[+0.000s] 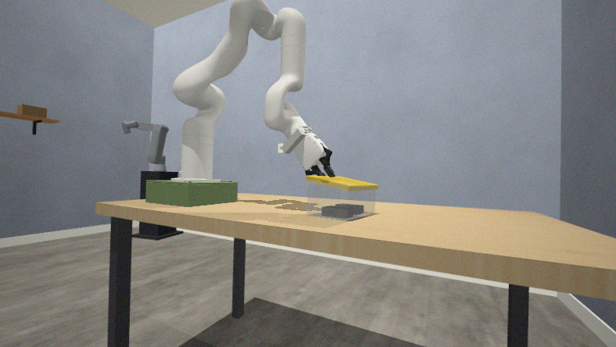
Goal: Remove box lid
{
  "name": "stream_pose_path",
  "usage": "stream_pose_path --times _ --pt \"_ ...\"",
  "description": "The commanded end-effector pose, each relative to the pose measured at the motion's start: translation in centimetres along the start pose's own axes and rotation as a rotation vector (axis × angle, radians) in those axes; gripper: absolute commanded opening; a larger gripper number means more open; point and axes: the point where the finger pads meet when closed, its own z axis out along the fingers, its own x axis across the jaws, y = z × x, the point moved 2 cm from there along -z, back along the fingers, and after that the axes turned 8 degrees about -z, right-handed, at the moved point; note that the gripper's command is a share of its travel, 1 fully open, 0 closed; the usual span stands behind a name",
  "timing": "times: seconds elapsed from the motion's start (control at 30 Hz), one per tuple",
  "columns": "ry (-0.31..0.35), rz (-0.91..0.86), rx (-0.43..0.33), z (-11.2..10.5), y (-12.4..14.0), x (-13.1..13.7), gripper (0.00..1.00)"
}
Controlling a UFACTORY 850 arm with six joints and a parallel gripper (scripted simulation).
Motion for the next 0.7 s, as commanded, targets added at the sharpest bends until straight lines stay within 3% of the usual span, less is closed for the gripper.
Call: stream_pose_path --times 0.0,0.67 --pt "-0.002 0.0 0.0 0.02 0.0 -0.13 0.0" --pt "-0.002 0.0 0.0 0.14 -0.02 -0.28 0.0"
